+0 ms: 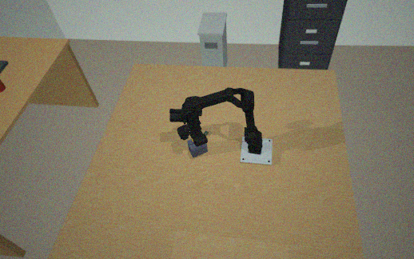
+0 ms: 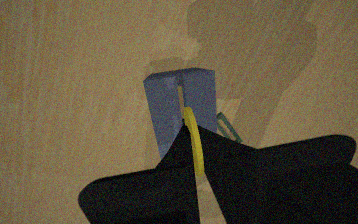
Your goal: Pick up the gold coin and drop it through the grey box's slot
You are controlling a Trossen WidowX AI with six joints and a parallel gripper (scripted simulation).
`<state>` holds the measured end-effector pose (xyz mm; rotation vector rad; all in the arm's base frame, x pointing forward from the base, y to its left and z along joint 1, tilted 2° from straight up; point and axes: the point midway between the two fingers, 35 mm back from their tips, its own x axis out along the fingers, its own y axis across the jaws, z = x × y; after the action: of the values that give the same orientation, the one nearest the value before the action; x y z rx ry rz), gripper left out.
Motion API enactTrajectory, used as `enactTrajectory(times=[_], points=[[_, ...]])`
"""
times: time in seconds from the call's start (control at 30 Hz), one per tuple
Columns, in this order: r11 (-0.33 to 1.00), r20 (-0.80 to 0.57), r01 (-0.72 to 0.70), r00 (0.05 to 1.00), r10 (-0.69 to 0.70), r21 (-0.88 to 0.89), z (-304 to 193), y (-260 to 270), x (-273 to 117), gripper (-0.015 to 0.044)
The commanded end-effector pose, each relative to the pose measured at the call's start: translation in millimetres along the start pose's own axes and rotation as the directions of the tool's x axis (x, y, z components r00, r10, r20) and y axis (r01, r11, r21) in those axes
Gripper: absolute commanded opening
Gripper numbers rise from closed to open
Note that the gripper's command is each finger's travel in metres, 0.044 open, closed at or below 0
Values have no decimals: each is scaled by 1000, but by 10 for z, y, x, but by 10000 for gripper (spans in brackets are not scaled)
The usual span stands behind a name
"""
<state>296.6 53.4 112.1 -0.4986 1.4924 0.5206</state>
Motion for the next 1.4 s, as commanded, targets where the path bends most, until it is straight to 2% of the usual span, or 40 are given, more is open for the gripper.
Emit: enactTrajectory(times=[0.0, 0.33, 0.53, 0.83, 1.17, 1.27, 1.37], points=[[1000, -2, -1, 1000, 1, -1, -1, 1, 29, 0], [1000, -2, -1, 1000, 1, 2, -4, 3, 70, 0], [1000, 0, 0, 1000, 0, 0, -1, 0, 45, 157], [1000, 0, 0, 1000, 0, 0, -1, 0, 45, 161], [1000, -1, -1, 1000, 1, 0, -2, 0, -202, 423], [1000, -6, -4, 1000, 4, 0, -24, 13, -487, 440], [1000, -7, -4, 1000, 4, 1, -34, 18, -556, 440]])
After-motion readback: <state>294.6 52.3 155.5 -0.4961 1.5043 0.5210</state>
